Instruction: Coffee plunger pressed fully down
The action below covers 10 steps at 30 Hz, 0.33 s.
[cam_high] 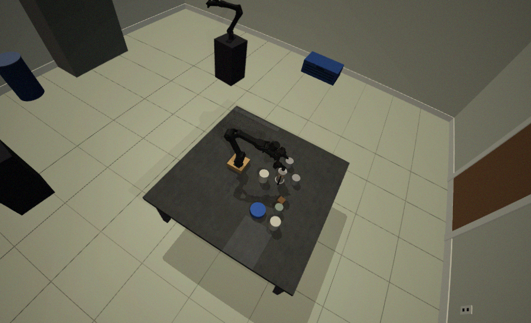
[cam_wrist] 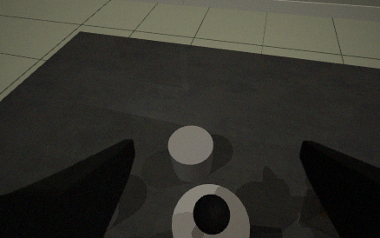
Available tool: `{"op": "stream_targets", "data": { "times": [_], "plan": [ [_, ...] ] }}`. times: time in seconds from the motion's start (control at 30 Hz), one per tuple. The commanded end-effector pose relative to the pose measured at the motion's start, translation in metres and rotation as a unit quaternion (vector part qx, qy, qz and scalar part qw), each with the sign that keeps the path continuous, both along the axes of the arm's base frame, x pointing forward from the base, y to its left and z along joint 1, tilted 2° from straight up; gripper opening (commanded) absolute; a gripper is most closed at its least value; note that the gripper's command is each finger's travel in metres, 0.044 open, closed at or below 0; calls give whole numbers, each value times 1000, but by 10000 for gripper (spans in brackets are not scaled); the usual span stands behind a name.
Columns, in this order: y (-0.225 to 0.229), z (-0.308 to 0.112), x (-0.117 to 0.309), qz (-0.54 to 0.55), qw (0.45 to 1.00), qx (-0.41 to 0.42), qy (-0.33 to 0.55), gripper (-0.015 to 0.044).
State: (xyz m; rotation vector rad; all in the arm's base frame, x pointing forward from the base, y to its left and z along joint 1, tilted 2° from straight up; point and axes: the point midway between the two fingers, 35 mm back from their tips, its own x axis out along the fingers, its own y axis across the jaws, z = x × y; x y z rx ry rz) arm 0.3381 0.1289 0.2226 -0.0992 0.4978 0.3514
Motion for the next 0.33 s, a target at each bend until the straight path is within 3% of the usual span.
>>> {"op": "stream_targets", "data": {
  "times": [0.0, 0.3],
  "plan": [
    [-2, -2, -5, -2, 1000, -4, 9, 440],
    [-2, -3, -5, -2, 1000, -4, 9, 440]
  ]
}}
